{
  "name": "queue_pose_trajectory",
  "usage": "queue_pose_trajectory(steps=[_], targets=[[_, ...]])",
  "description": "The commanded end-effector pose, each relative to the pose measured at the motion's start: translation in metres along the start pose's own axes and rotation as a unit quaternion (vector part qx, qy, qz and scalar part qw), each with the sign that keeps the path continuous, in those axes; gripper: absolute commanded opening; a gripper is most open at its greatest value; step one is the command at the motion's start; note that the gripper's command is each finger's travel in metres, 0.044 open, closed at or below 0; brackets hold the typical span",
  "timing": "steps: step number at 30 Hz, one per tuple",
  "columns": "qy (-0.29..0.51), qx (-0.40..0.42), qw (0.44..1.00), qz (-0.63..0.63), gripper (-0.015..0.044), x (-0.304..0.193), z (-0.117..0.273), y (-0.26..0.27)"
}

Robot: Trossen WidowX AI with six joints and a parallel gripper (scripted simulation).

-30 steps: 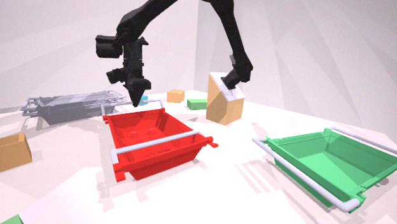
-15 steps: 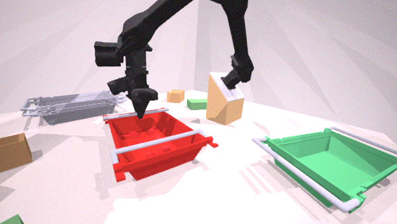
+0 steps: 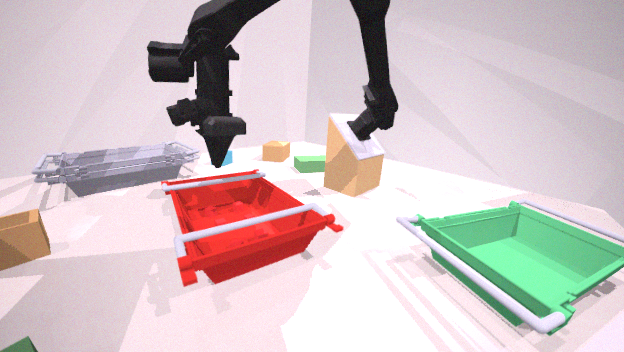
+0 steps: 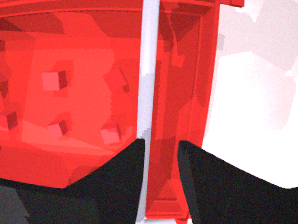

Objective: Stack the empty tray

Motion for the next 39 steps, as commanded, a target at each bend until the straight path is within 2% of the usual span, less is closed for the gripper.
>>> queue_pose_trajectory(steps=[1, 16, 20, 39], targets=[[0.001, 0.000, 1.000, 0.000, 0.0090, 0.0000, -0.0014, 0.0005], [0.001, 0.000, 1.000, 0.000, 0.0090, 0.0000, -0.0014, 0.0005], [0.001, 0.000, 1.000, 0.000, 0.0000, 0.0000, -0.0014, 0.0005], [0.002, 0.000, 1.000, 0.000, 0.0000, -0.0002, -0.0014, 0.0005]])
Point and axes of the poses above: the point midway between the two fingers, 35 mm back from their tips, its own z axis back along the fingers, its own y axis across the jaws, x = y × z, the point moved 8 cm from there along z, back along the fingers, and after that the axes turned 4 degrees about z, right-handed, at the moved point
